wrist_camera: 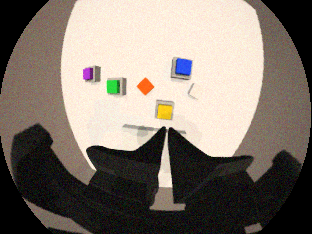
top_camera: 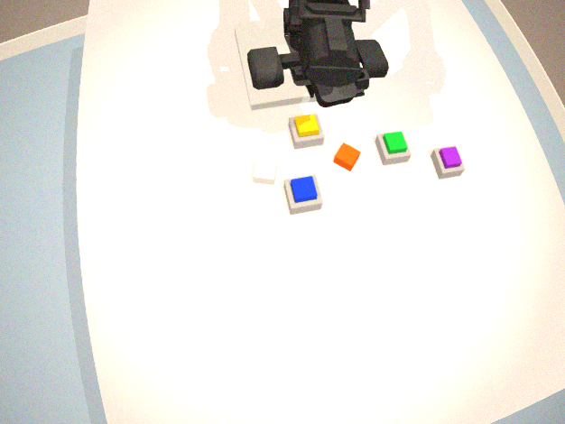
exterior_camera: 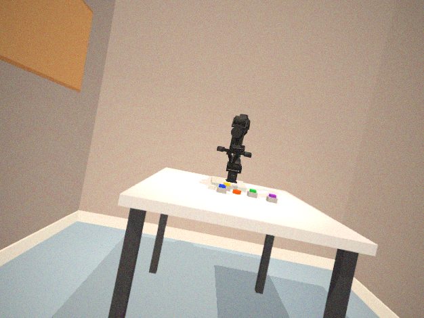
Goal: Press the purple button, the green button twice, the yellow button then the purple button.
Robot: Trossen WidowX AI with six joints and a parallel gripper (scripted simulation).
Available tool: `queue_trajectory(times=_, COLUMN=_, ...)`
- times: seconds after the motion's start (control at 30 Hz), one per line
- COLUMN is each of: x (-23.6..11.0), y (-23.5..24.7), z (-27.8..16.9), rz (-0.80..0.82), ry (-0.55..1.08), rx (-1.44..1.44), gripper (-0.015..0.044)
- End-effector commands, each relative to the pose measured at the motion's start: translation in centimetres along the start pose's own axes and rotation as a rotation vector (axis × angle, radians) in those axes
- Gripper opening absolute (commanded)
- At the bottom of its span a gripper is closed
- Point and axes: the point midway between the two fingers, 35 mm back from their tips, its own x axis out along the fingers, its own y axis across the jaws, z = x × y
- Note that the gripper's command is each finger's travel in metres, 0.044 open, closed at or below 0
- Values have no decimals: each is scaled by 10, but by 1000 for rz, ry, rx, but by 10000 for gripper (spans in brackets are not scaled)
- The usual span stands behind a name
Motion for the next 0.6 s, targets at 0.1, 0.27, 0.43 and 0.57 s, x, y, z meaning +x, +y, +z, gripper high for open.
queue_trajectory(times=0.1, x=33, y=-2, z=-4, rz=8, ry=6, rx=-8, gripper=20)
queue_trajectory(times=0.27, x=64, y=-1, z=-7, rz=8, ry=6, rx=-8, gripper=20)
queue_trajectory(times=0.43, x=65, y=-1, z=-7, rz=8, ry=6, rx=-8, gripper=20)
queue_trajectory(times=0.57, x=71, y=-1, z=-6, rz=8, ry=6, rx=-8, gripper=20)
